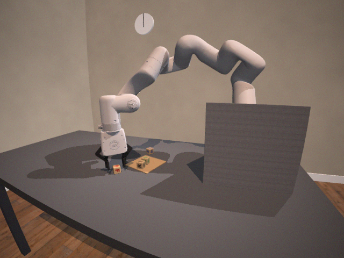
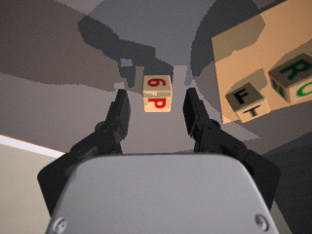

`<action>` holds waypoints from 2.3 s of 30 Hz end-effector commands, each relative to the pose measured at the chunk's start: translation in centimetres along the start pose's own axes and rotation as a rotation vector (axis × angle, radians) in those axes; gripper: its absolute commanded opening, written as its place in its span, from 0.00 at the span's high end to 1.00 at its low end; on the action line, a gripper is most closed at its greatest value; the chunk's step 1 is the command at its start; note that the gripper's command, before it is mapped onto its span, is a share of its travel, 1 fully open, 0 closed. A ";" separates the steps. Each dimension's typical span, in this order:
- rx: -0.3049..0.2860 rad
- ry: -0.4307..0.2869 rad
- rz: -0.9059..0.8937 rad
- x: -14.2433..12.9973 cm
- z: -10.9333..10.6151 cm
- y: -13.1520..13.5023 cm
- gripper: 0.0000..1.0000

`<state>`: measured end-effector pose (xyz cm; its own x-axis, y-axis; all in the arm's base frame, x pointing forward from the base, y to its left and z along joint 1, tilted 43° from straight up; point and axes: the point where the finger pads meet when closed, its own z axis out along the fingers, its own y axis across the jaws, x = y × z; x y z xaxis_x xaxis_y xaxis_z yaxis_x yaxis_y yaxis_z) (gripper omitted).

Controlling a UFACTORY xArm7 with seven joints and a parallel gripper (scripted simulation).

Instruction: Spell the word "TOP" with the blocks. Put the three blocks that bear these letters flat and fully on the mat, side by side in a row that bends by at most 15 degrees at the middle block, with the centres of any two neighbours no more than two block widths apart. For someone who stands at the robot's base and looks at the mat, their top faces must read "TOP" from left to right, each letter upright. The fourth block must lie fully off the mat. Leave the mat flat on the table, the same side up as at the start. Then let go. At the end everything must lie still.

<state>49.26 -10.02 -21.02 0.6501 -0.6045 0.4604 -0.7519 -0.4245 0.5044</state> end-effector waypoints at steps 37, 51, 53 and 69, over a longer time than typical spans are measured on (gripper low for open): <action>0.004 0.001 0.000 0.0 1.8 -0.2 0.31; 0.004 0.001 0.000 0.0 1.8 -0.2 0.53; 0.004 0.001 0.000 0.0 1.8 -0.2 0.53; 0.004 0.001 0.000 0.0 1.8 -0.2 0.73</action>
<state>49.08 -11.31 -22.46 0.6502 -0.6044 0.4604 -0.7519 -0.4250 0.5040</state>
